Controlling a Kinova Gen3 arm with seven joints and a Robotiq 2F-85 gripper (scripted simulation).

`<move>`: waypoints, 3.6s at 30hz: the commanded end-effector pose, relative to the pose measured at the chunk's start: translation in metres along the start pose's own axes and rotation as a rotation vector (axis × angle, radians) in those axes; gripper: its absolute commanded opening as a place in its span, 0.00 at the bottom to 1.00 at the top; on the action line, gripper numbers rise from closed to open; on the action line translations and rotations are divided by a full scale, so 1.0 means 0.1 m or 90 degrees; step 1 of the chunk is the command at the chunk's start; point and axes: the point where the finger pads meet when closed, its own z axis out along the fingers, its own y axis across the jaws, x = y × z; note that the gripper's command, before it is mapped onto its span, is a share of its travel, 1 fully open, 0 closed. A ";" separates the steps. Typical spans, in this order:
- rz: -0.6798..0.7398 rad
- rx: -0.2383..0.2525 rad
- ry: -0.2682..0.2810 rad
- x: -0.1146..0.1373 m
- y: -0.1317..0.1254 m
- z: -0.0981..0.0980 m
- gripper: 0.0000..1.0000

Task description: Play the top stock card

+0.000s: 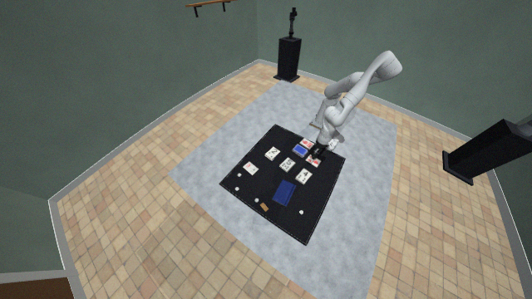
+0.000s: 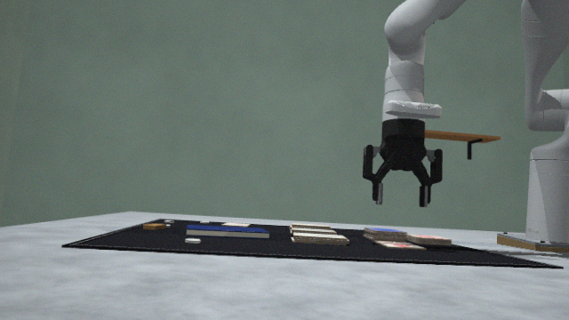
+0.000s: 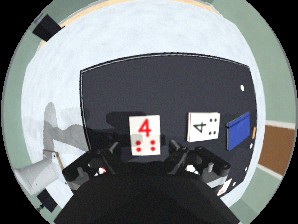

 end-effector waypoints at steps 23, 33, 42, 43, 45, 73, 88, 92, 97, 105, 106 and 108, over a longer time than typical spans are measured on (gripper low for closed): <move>-0.003 -0.001 0.001 0.00 0.01 0.09 0.85; -0.003 -0.001 0.001 0.00 0.01 0.25 0.85; -0.003 -0.001 0.001 0.00 0.01 0.44 0.85; -0.003 -0.001 0.001 0.00 0.01 0.45 0.85; -0.003 -0.001 0.001 0.00 0.01 0.48 0.85; -0.003 -0.001 0.001 0.00 0.01 0.53 0.85; -0.003 -0.001 0.001 0.00 0.01 0.54 0.85; -0.003 -0.001 0.001 0.00 0.01 0.54 0.85; -0.003 -0.001 0.001 0.00 0.01 0.57 0.85; -0.003 -0.001 0.001 0.00 0.01 0.60 0.85; -0.003 -0.001 0.001 0.00 0.01 0.61 0.85; -0.003 -0.001 0.001 0.00 0.01 0.62 0.85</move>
